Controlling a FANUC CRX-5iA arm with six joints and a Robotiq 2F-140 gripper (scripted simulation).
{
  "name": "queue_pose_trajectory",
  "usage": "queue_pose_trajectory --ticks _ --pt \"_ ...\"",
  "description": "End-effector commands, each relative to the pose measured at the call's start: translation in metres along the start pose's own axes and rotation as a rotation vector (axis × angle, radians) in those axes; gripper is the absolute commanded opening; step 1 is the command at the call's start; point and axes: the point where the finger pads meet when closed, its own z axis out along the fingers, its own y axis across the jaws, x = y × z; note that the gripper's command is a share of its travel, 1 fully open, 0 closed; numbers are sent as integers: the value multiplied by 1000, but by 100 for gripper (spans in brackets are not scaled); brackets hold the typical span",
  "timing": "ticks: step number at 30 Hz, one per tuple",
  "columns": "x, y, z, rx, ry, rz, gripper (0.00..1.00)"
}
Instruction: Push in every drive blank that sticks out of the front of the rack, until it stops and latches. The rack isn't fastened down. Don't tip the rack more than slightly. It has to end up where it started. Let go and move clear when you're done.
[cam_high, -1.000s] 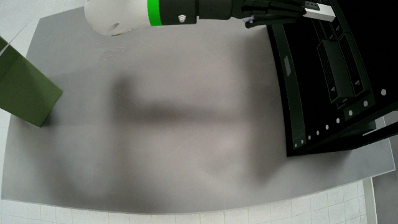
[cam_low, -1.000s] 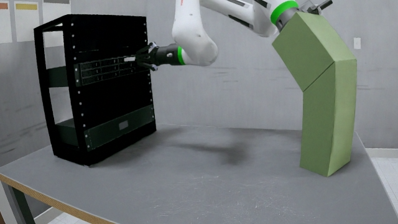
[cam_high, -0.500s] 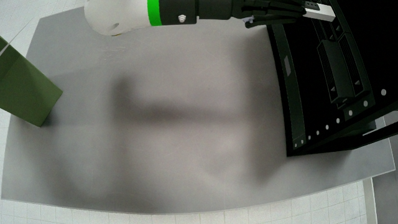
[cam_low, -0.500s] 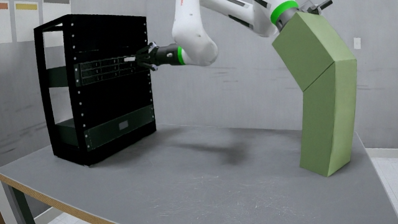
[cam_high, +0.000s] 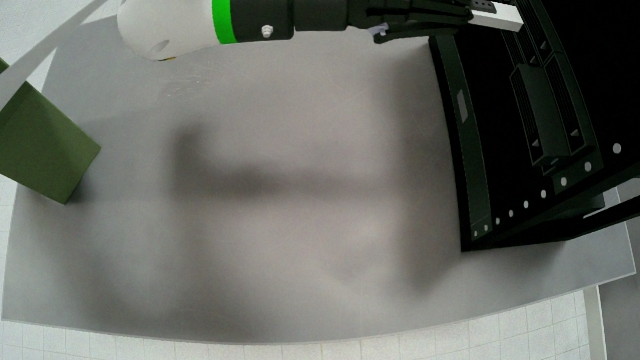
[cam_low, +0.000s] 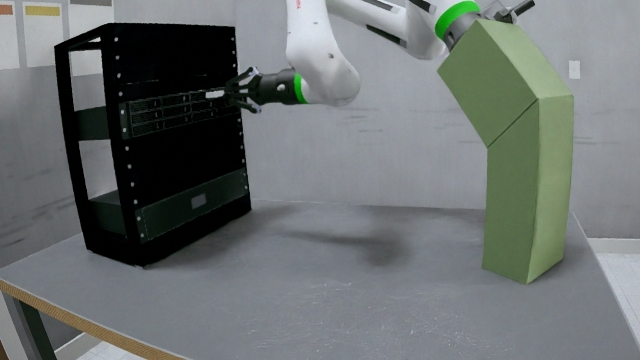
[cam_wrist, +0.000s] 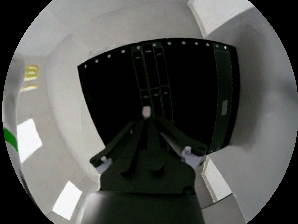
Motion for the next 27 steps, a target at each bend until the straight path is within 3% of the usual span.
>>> queue_pose_trajectory --ticks 1,9,20,27 --pt "0 -1 -22 1 1 1 10" --pt "0 -1 -56 1 1 1 10" --pt "2 1 -58 1 1 1 10" --pt "22 11 -59 1 1 1 10"
